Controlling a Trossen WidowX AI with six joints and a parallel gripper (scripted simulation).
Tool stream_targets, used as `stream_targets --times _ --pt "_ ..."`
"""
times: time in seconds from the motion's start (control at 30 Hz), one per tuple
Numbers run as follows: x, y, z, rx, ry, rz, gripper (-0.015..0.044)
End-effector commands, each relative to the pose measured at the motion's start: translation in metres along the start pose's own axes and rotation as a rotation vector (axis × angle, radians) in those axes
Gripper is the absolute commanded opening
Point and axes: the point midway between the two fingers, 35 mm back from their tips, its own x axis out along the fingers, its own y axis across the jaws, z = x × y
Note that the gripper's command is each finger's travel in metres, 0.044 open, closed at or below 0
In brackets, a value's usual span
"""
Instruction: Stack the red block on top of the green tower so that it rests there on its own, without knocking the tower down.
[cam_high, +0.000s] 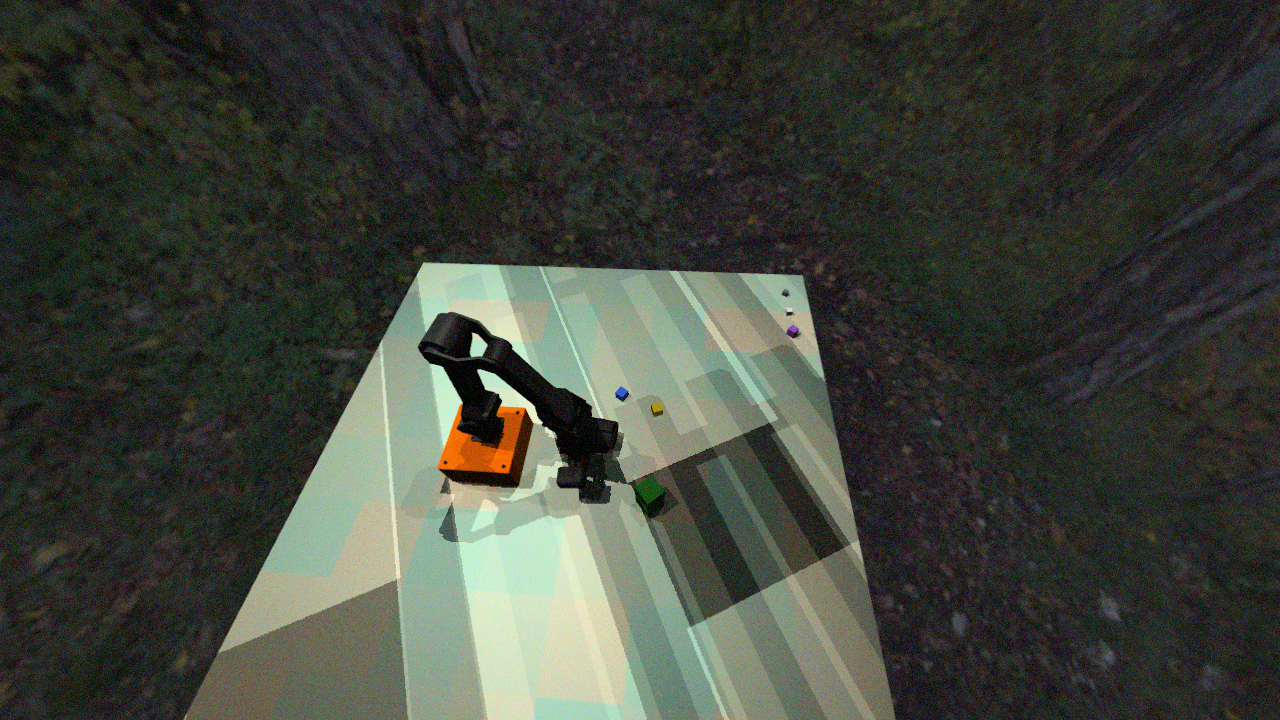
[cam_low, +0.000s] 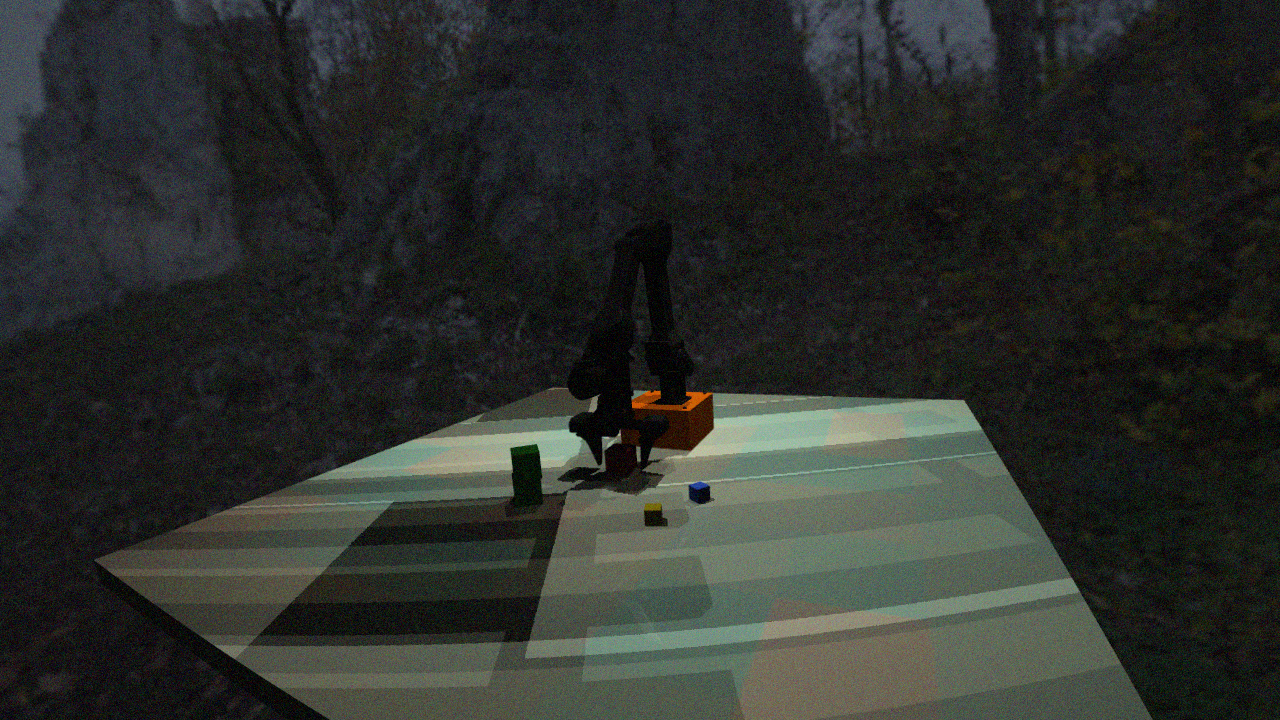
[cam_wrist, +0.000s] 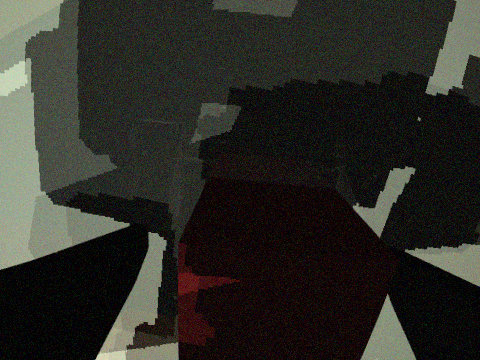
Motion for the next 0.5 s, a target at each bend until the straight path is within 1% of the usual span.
stream_targets --times 0.0,0.17,0.43,0.47 --pt "0.0005 0.0007 -0.0002 -0.005 -0.001 0.004 0.044" --pt "0.0002 0.0007 -0.0002 -0.005 -0.001 0.004 0.044" --pt "0.0002 0.0007 -0.0002 -0.005 -0.001 0.004 0.023" --pt "0.0002 0.0007 -0.0002 -0.005 -0.001 0.004 0.0223"
